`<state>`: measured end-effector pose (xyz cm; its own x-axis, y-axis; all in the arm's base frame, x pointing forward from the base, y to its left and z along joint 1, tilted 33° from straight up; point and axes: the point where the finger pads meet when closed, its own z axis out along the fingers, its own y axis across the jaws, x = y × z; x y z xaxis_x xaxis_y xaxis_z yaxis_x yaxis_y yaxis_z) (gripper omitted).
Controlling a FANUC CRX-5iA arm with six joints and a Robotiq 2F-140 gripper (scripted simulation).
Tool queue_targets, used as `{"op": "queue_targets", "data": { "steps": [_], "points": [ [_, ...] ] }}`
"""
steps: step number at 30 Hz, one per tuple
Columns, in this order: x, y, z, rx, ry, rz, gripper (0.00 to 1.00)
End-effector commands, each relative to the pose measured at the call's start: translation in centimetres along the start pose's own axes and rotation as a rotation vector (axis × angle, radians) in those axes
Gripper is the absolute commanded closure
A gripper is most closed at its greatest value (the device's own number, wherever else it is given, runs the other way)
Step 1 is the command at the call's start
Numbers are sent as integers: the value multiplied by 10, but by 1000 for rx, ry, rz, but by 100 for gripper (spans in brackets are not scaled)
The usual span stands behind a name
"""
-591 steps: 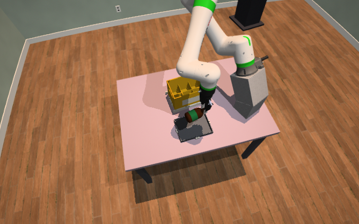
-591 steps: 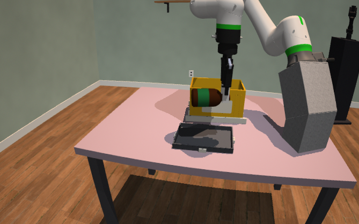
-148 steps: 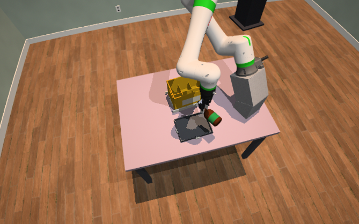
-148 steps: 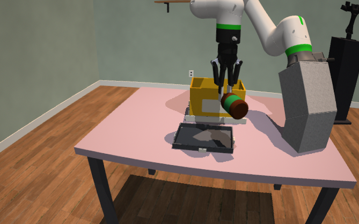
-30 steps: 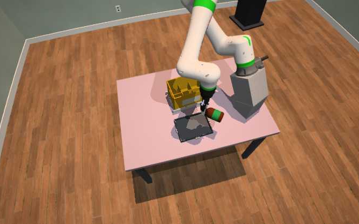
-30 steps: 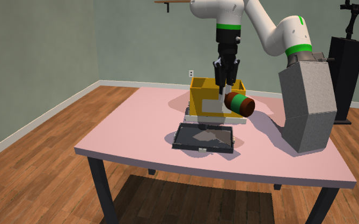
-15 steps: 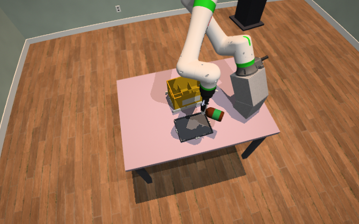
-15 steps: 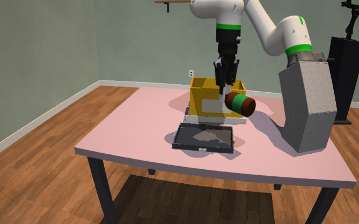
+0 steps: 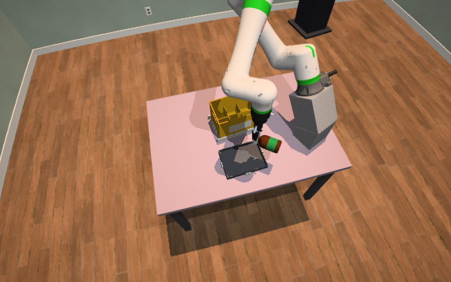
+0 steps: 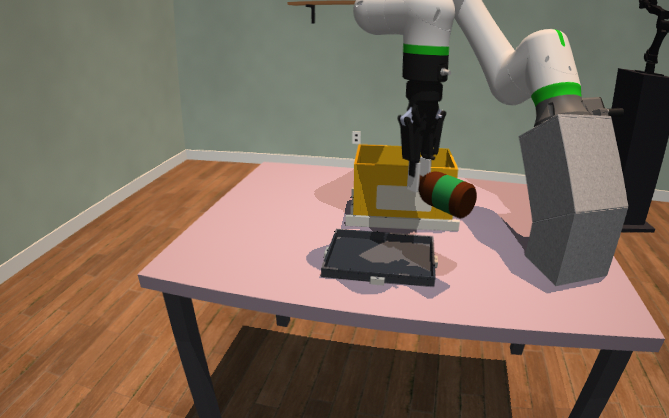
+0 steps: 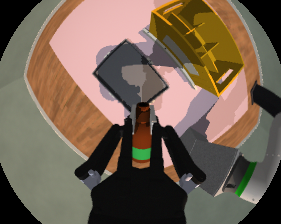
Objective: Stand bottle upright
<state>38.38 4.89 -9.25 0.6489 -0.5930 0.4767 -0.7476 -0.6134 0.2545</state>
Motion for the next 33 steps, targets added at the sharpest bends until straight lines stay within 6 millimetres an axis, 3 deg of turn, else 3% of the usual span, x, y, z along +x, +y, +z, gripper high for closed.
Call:
{"op": "queue_targets", "data": {
  "steps": [1, 33],
  "points": [
    [0, 0, 0, 0, 0, 0, 100],
    [-2, 1, 0, -5, 34, -1, 100]
  ]
}}
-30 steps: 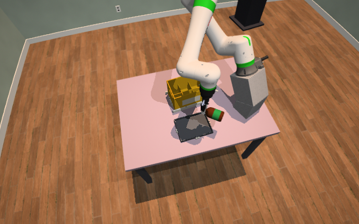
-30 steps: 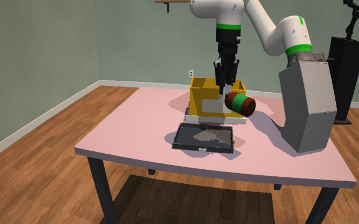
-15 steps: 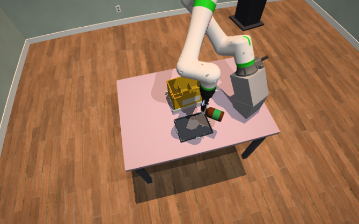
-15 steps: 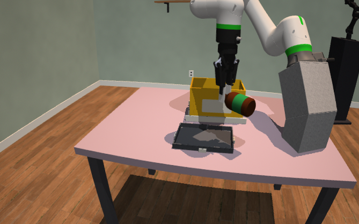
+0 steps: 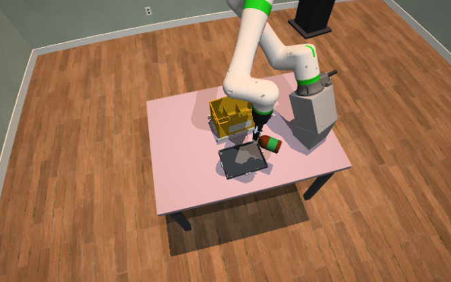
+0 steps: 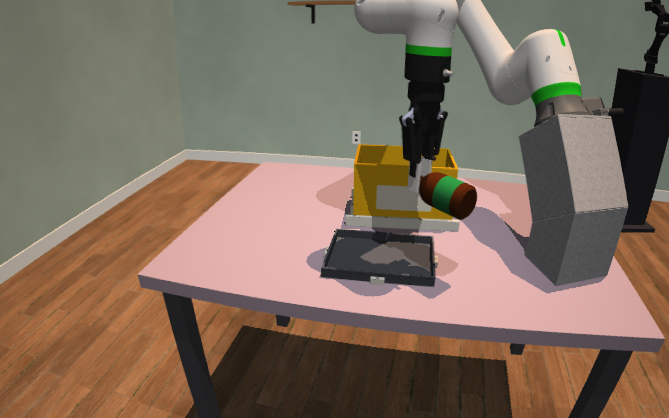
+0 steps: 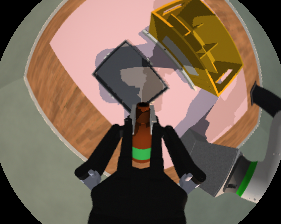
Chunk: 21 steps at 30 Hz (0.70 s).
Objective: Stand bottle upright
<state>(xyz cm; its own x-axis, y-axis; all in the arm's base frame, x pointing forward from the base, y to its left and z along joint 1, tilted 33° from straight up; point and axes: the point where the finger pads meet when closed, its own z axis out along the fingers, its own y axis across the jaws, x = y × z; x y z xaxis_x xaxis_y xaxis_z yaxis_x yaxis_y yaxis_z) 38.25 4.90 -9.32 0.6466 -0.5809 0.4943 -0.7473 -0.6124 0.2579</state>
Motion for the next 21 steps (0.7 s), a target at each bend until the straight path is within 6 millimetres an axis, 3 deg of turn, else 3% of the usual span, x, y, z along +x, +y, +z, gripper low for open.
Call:
{"op": "queue_targets", "data": {
  "steps": [1, 21],
  "points": [
    [-1, 0, 0, -2, 18, 0, 100],
    [-2, 0, -1, 1, 135, 1, 100]
  ]
}}
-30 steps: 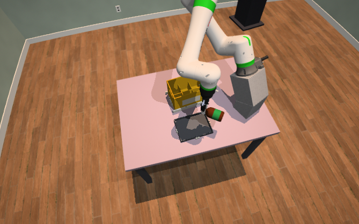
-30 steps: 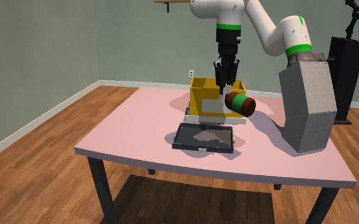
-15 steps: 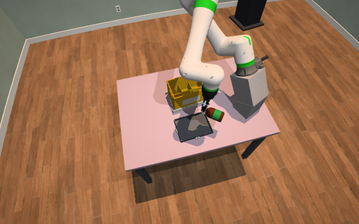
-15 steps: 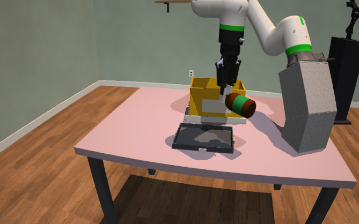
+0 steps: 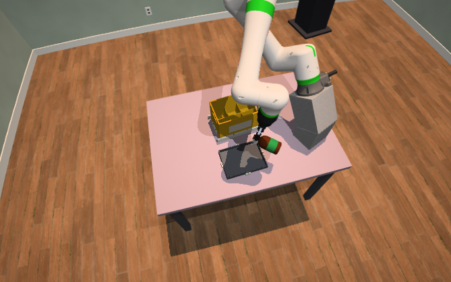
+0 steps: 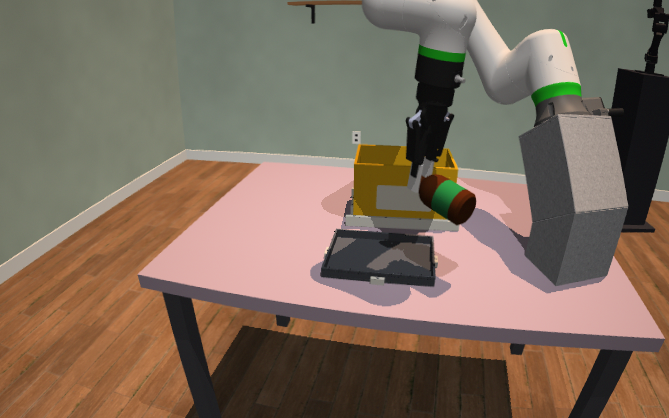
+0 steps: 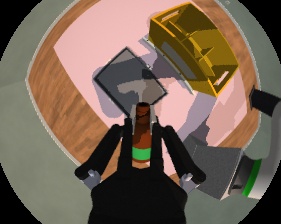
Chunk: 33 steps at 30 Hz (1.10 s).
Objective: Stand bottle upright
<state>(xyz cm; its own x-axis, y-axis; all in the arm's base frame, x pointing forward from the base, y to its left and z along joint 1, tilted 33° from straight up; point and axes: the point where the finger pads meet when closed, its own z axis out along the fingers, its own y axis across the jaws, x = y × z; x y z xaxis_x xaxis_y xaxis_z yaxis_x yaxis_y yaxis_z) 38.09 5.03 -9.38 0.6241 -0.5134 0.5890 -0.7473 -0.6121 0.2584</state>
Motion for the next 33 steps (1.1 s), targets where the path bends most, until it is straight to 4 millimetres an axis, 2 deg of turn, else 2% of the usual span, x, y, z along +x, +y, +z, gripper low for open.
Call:
{"op": "queue_targets", "data": {
  "steps": [1, 33],
  "points": [
    [0, -1, -1, 2, 20, 1, 100],
    [0, -1, -1, 5, 35, 2, 100]
  ]
}}
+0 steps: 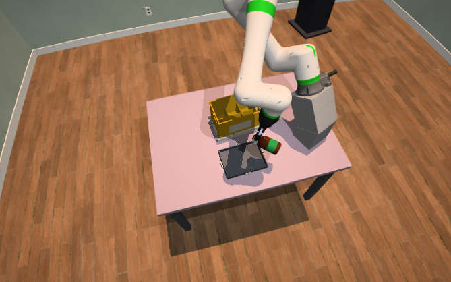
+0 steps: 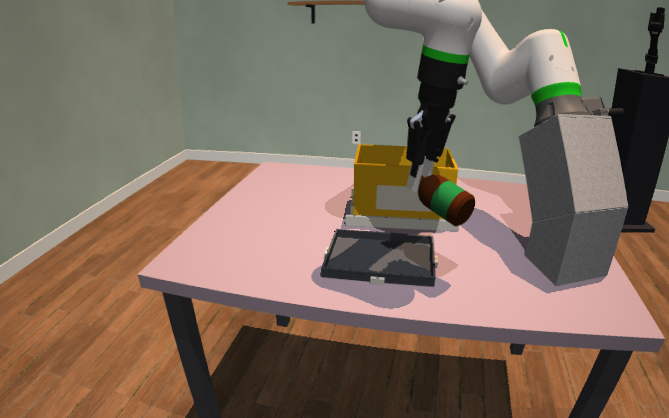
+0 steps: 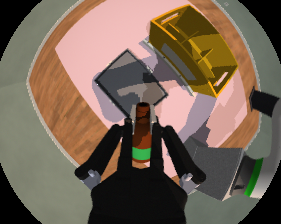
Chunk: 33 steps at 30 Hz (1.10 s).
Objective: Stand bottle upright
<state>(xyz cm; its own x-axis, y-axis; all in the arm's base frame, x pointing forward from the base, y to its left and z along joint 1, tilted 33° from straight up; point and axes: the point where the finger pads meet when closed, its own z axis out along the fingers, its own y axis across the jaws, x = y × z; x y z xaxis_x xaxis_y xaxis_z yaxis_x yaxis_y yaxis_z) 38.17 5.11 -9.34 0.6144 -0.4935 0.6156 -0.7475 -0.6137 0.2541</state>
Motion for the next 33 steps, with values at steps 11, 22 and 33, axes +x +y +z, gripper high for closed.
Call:
{"op": "queue_targets", "data": {
  "steps": [11, 22, 33],
  "points": [
    [0, 0, 0, 0, 0, 0, 100],
    [0, 0, 0, -1, 7, 0, 100],
    [-2, 1, 0, -6, 46, -2, 100]
  ]
}}
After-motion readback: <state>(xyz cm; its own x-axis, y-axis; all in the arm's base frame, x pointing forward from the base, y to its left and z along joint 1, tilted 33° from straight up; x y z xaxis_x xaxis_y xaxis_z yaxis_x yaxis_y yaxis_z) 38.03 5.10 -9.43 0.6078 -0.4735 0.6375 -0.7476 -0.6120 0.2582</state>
